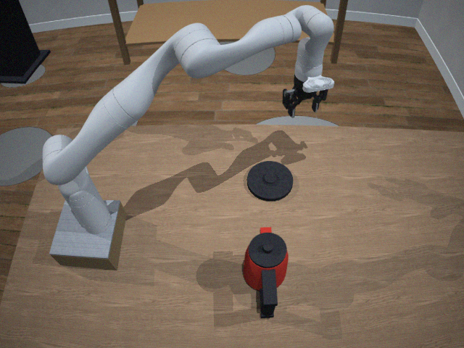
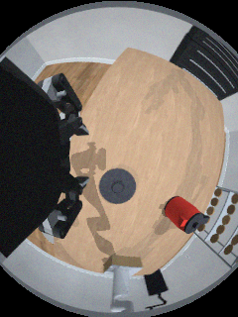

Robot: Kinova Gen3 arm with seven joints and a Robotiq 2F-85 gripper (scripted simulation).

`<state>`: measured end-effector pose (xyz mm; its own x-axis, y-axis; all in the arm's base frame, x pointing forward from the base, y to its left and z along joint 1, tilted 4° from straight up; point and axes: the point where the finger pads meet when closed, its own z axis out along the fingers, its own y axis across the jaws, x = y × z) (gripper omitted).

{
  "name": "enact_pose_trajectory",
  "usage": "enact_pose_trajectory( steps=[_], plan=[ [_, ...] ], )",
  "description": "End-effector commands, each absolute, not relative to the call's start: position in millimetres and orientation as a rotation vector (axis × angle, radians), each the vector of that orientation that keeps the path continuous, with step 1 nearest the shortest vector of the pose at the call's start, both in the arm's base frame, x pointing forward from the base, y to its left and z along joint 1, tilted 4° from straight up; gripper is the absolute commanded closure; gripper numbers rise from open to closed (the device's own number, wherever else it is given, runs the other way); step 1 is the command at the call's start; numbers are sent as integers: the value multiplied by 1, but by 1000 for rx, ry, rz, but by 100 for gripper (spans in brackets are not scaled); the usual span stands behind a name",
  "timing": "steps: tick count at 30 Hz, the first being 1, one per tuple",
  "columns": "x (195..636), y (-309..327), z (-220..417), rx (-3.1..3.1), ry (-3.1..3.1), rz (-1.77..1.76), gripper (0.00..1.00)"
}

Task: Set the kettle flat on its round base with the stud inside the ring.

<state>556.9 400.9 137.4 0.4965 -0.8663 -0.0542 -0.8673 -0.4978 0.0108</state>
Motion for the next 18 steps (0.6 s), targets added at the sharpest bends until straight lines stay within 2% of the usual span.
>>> enact_pose_trajectory(
  steps=[1,18],
  plan=[
    [558,400,140,-2697,1569,79,20],
    [560,391,143,-2660,1633,74,20]
  ],
)
